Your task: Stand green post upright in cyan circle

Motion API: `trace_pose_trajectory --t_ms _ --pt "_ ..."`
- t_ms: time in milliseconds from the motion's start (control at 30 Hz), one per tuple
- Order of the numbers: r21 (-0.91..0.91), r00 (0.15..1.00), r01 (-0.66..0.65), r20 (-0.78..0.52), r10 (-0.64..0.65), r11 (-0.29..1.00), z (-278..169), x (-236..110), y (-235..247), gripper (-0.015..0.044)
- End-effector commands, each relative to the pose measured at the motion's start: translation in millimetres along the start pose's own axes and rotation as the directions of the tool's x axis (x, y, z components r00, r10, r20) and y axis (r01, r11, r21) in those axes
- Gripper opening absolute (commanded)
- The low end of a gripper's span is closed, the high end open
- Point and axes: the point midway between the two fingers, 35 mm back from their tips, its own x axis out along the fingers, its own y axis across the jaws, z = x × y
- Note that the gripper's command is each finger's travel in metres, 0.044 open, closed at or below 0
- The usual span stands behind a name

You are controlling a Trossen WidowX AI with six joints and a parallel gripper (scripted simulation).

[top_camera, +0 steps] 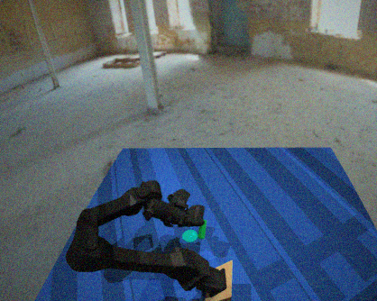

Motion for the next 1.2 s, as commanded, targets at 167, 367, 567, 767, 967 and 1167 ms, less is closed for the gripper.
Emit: trace_pose_trajectory --t_ms 167,367,567,767,967,1167 --pt "0.013 0.998 0.014 0.054 -0.015 1.000 -0.9 1.1 -0.4 0.0023" --pt "0.022 0.996 0.018 0.091 -0.020 1.000 -0.1 0.7 0.1 0.0023" --pt "0.032 0.991 0.019 0.129 -0.023 0.999 0.8 0.1 0.6 0.0023" --pt "0.043 0.986 0.018 0.167 -0.025 0.999 1.7 -0.7 1.3 0.0023" --pt "0.055 0.979 0.014 0.204 -0.025 0.998 2.5 -1.7 2.0 0.0023" --pt "0.067 0.970 0.008 0.241 -0.024 0.998 3.4 -2.8 2.8 0.0023"
